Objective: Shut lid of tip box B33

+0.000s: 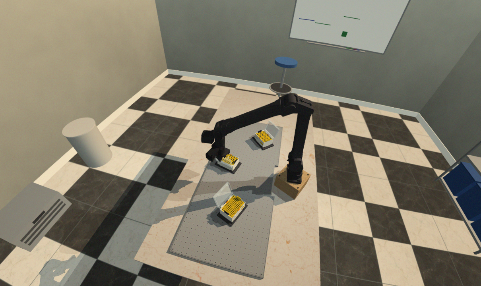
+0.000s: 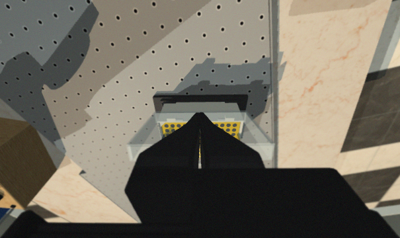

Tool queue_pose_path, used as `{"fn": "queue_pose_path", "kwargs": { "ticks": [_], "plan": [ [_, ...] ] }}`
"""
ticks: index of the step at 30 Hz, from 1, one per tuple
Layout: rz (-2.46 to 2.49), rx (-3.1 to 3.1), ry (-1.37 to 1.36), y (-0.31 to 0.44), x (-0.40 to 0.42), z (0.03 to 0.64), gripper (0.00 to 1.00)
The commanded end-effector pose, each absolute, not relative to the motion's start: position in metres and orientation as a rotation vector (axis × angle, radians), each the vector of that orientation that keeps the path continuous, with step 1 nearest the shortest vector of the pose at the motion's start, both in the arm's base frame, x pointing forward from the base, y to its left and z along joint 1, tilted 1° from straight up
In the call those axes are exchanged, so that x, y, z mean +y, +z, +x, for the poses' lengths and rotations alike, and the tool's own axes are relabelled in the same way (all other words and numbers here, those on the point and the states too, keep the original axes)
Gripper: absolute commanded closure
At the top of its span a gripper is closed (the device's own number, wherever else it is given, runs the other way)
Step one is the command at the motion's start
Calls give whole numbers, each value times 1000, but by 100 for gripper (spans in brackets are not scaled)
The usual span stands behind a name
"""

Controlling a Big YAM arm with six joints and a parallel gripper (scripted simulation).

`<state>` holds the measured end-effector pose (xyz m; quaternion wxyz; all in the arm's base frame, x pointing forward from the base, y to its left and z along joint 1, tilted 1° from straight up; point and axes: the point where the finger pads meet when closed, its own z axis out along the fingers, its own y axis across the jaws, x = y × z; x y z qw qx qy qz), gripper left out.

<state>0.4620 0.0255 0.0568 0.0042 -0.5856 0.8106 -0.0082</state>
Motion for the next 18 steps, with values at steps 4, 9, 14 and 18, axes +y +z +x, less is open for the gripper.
{"fn": "queue_pose_path", "kwargs": {
  "ticks": [4, 9, 14, 18],
  "plan": [
    [-1832, 2521, -47, 70, 11, 461, 100],
    [-1838, 2529, -37, 65, 7, 460, 100],
    [-1829, 2517, -53, 74, 1, 460, 100],
    [-1833, 2523, -45, 71, -4, 455, 100]
  ]
}}
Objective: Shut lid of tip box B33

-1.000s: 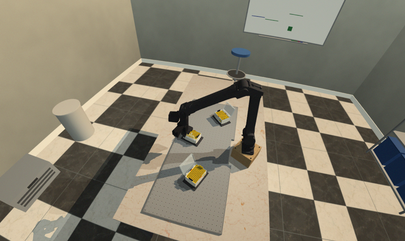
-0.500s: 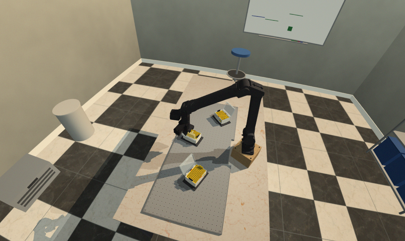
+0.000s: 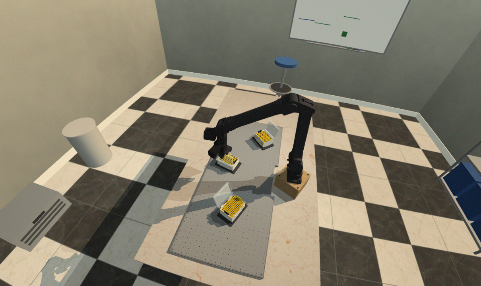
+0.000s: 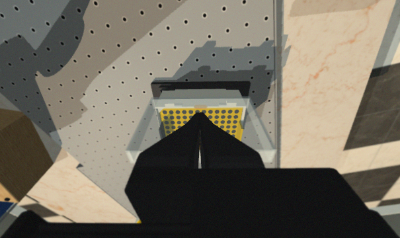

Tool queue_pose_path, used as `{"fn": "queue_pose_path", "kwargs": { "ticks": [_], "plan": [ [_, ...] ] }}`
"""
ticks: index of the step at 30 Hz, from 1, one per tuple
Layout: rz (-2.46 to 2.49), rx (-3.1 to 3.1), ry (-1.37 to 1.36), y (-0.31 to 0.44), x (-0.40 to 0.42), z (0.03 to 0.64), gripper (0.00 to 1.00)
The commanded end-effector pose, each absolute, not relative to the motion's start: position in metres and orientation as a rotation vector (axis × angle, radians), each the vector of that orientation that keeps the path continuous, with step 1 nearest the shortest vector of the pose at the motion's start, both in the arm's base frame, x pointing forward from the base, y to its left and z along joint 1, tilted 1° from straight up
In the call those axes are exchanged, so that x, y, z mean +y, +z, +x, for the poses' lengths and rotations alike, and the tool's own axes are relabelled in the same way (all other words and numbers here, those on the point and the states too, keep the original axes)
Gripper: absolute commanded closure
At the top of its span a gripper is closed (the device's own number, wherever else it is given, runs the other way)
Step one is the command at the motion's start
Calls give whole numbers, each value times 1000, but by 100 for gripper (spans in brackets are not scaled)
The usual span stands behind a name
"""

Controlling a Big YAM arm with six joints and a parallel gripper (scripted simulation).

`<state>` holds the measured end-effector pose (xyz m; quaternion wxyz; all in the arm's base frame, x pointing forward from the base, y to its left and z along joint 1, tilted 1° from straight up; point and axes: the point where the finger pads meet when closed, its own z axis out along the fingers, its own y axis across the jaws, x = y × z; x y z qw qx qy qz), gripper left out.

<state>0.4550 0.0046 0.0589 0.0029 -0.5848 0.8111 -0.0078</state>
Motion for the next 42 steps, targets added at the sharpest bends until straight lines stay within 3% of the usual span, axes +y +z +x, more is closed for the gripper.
{"fn": "queue_pose_path", "kwargs": {
  "ticks": [1, 42],
  "plan": [
    [-1831, 2519, -49, 73, -5, 457, 100],
    [-1828, 2515, -60, 78, -41, 453, 100]
  ]
}}
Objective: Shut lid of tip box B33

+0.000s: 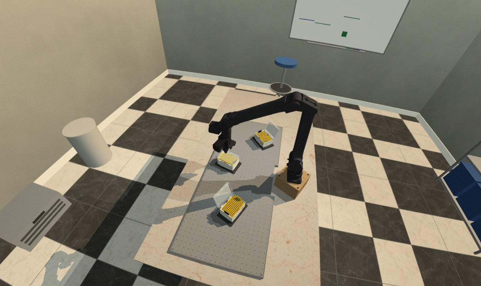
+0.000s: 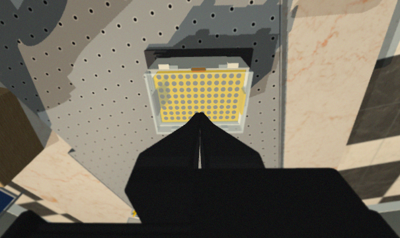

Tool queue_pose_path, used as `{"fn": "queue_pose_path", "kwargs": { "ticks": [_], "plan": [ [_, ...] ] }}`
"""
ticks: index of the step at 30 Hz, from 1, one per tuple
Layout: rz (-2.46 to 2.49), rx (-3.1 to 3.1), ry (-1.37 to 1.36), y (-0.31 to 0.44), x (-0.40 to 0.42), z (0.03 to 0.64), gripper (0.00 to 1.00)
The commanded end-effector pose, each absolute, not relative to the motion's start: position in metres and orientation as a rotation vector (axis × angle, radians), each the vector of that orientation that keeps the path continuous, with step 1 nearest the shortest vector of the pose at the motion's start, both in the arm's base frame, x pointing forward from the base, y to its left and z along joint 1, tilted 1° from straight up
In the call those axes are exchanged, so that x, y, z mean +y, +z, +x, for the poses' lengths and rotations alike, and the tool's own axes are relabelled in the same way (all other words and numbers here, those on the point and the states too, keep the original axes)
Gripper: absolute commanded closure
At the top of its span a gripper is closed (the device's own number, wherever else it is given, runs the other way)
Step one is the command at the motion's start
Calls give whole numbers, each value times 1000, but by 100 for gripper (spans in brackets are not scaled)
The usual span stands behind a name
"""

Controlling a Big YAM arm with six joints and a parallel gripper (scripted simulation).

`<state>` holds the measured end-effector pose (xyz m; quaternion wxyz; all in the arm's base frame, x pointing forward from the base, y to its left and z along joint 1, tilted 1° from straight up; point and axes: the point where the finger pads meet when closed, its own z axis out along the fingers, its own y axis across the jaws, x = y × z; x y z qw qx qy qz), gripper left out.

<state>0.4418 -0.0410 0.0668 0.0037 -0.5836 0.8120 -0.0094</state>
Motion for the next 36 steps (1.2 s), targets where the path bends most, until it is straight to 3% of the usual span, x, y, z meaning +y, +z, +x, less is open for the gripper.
{"fn": "queue_pose_path", "kwargs": {
  "ticks": [1, 15, 36],
  "plan": [
    [-1828, 2515, -60, 78, -41, 453, 100],
    [-1828, 2515, -60, 78, -41, 453, 100],
    [-1833, 2475, -94, 135, -38, 460, 100]
  ]
}}
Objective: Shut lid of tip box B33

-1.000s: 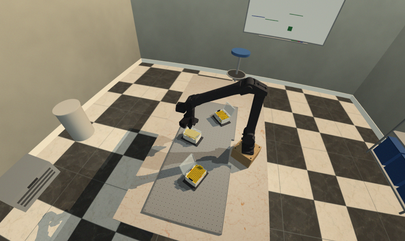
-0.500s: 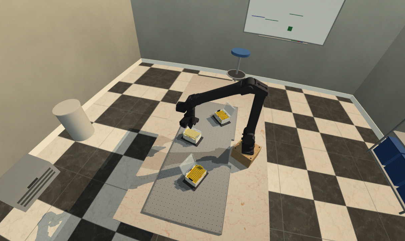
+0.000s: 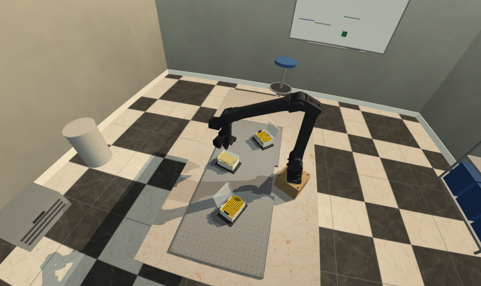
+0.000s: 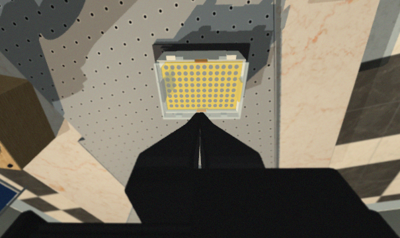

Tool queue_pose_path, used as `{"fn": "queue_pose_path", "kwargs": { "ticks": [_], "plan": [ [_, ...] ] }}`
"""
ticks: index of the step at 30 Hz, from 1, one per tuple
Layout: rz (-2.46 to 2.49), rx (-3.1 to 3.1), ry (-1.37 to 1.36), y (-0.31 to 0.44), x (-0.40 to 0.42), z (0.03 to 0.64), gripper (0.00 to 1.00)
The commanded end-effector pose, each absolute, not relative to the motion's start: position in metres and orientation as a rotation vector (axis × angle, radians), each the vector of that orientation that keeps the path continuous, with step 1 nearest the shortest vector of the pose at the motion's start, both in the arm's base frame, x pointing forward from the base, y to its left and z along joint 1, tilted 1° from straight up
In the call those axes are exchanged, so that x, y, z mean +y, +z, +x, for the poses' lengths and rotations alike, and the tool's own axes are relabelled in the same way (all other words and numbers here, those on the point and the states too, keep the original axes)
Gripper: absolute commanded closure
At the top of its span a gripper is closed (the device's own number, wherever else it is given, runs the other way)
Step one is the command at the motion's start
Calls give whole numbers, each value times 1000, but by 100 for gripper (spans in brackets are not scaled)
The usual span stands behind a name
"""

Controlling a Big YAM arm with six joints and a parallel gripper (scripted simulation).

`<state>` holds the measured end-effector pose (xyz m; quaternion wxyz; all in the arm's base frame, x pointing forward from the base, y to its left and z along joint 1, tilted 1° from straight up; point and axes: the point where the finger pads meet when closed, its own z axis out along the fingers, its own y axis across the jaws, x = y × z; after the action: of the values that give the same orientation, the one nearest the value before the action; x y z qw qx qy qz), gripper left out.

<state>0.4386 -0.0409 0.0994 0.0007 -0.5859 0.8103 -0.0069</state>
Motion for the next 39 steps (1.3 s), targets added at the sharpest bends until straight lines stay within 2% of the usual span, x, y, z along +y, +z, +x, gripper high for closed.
{"fn": "queue_pose_path", "kwargs": {
  "ticks": [1, 39],
  "plan": [
    [-1833, 2475, -95, 138, -38, 460, 100],
    [-1827, 2514, -62, 134, -41, 451, 100]
  ]
}}
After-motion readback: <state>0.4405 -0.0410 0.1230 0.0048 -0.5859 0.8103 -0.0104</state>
